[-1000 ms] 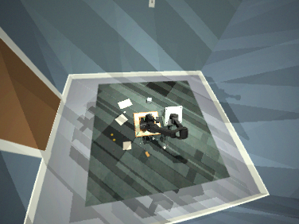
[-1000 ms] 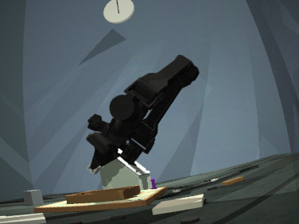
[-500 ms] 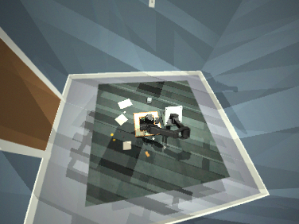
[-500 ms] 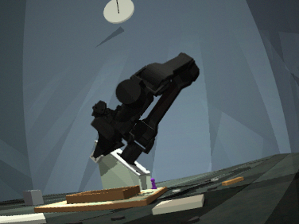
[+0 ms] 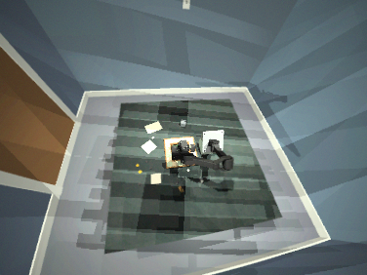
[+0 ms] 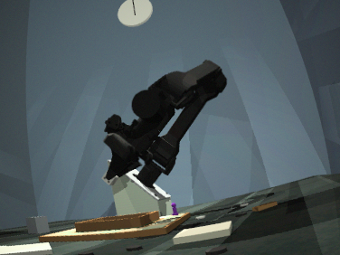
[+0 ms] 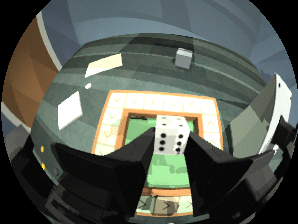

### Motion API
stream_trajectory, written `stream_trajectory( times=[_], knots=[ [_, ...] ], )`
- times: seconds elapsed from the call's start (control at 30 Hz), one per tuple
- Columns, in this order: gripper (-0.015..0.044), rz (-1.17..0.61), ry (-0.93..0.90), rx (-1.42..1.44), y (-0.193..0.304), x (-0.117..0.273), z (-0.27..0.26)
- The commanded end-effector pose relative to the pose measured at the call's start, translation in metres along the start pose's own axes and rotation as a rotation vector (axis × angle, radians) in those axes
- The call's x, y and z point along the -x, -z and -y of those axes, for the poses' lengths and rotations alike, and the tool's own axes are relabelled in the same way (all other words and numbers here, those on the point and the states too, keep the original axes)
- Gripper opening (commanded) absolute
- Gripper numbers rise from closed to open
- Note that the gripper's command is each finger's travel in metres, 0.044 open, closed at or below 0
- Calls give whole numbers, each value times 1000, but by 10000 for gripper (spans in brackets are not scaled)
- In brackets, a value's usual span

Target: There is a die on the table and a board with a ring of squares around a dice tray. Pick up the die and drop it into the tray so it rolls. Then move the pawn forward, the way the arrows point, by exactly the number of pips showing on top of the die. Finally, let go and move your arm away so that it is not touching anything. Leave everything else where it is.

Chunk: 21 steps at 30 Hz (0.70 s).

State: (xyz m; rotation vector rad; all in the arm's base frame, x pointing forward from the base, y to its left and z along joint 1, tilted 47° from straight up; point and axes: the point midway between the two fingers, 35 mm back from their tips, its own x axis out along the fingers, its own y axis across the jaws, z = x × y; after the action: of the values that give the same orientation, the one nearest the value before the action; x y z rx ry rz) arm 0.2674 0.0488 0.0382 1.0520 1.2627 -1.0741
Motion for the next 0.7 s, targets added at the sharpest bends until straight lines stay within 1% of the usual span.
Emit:
stream_trajectory(
  times=[0.0, 0.17, 0.3, 0.4, 0.43, 0.47, 0.53, 0.6, 0.67],
  knots=[
    [105, 0, 0, 0, 0, 0, 0],
    [236, 0, 0, 0, -2, 1, 0],
    [341, 6, -2, 6, -29, 25, 0],
    [420, 6, -2, 6, -30, 26, 0],
    [440, 6, -2, 6, -30, 26, 0],
    [440, -10, 5, 10, -30, 24, 0],
    [440, -146, 53, 33, -24, 10, 3],
    [440, -362, 88, 50, -17, -6, 5],
    [440, -581, 78, 45, -11, -17, 5]
  ],
)
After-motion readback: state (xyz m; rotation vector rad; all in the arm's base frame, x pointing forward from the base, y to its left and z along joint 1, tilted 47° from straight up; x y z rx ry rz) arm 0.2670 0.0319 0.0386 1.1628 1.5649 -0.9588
